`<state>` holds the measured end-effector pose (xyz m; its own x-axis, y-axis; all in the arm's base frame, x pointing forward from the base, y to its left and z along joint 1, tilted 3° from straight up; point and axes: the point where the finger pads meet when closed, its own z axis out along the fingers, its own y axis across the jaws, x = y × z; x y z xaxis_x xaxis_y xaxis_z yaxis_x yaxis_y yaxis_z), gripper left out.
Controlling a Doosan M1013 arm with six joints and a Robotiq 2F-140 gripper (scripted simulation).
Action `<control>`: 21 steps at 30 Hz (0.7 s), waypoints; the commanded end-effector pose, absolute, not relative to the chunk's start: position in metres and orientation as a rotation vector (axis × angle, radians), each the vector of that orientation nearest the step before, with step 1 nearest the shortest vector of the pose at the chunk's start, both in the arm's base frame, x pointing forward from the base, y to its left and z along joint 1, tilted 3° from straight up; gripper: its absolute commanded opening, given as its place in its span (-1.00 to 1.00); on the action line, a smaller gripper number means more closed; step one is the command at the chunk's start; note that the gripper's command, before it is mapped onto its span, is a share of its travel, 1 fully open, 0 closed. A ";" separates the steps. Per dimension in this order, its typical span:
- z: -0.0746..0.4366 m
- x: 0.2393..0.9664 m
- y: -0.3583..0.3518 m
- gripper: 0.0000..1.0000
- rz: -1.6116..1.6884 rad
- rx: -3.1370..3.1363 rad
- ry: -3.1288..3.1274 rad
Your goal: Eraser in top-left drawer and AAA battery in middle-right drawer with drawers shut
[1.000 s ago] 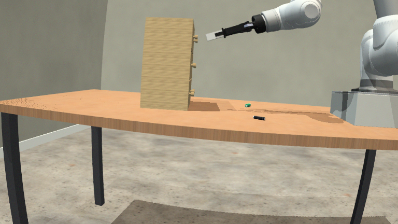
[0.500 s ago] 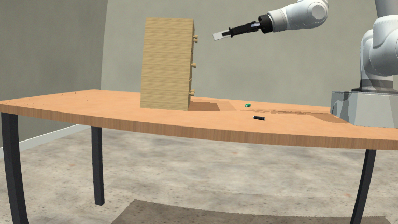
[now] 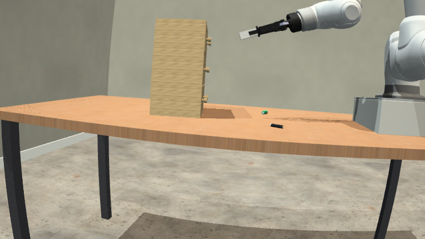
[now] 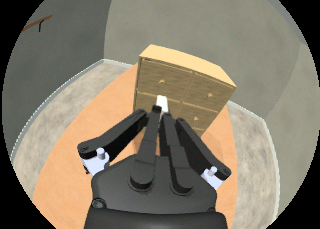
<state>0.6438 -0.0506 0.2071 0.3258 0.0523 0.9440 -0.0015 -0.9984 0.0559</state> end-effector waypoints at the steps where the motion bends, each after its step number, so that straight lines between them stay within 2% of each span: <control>1: 0.207 0.644 -0.051 -1.00 1.797 2.520 0.048; 21: 0.212 0.639 -0.050 -1.00 1.724 2.570 0.047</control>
